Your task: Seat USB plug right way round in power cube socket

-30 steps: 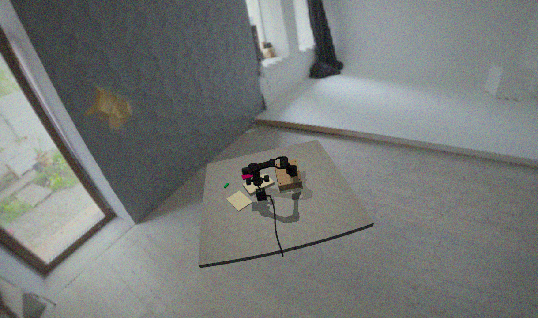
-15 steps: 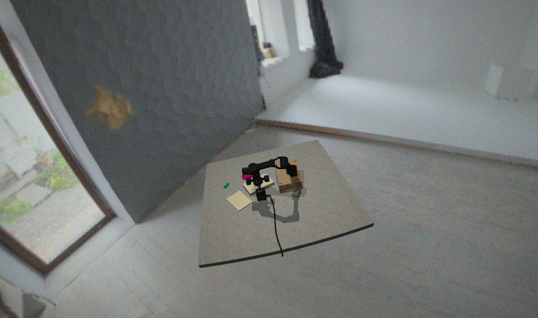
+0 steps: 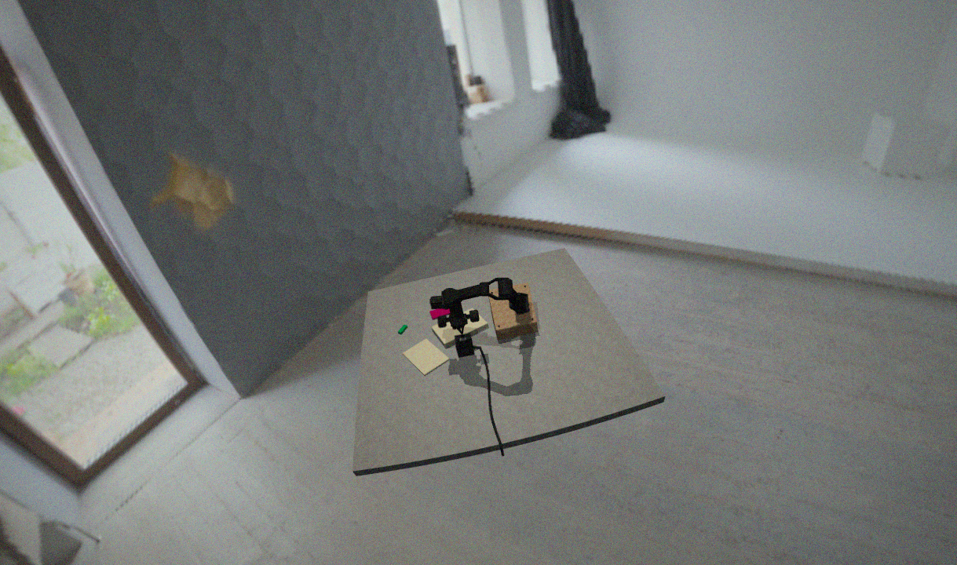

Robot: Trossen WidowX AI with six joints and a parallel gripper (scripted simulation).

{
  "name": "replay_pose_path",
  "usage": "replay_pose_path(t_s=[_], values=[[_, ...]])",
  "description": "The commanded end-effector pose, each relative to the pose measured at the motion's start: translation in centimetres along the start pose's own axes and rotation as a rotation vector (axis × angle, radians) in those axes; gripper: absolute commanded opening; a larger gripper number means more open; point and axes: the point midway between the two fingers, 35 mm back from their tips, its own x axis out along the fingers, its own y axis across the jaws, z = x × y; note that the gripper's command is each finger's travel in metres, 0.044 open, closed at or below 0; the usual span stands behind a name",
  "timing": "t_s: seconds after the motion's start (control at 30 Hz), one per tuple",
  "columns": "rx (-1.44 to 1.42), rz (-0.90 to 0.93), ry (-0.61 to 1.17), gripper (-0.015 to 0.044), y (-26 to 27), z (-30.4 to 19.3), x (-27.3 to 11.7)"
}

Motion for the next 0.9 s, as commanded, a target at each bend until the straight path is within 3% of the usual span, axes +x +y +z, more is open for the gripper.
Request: replay_pose_path(t_s=[0.0,0.87], values=[[-0.009,-0.007,0.003,0.0000,-0.1,0.1,-0.5],[-0.009,-0.007,0.004,0.0000,-0.1,0.0,-2.2]])
